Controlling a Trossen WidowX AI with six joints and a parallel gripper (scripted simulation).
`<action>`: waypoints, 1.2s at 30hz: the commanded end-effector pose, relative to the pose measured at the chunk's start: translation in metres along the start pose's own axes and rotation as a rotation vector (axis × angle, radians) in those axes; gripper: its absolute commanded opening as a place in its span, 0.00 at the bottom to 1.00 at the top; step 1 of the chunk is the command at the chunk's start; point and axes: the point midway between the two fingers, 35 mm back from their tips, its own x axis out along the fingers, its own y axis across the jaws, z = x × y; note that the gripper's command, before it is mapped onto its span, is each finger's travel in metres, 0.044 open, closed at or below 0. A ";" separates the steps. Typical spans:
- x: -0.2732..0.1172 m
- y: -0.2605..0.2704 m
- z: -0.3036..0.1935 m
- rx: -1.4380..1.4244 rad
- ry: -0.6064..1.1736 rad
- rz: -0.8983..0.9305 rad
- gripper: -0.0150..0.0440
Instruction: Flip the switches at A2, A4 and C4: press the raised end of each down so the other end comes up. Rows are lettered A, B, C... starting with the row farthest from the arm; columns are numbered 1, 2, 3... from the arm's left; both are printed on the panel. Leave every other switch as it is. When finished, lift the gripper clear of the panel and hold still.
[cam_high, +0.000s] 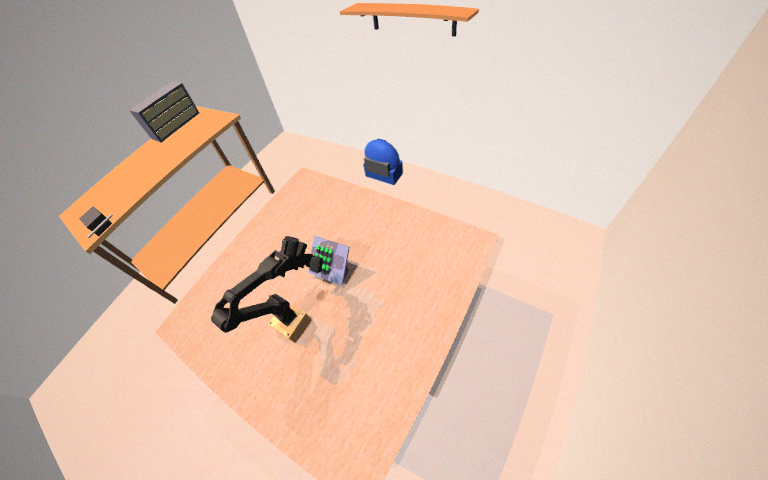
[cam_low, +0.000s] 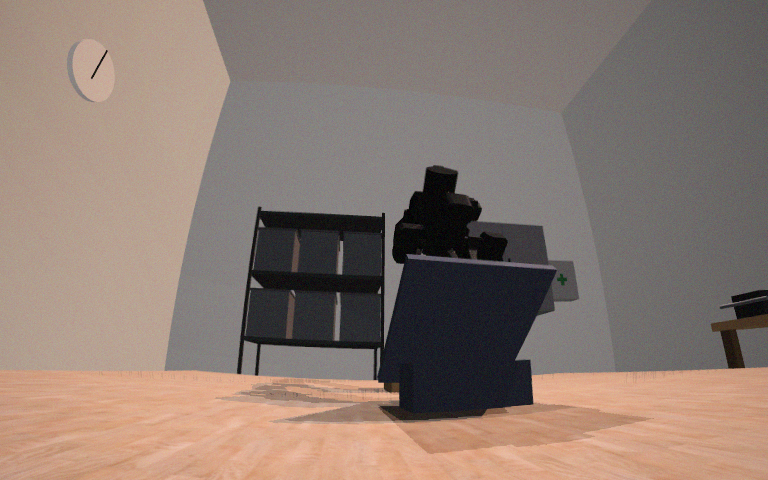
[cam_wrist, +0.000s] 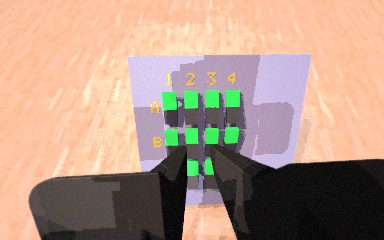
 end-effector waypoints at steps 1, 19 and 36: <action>0.007 0.001 0.004 0.004 -0.016 -0.008 0.25; 0.052 0.001 0.003 0.004 -0.042 -0.008 0.25; 0.064 0.001 0.004 0.004 -0.043 -0.008 0.25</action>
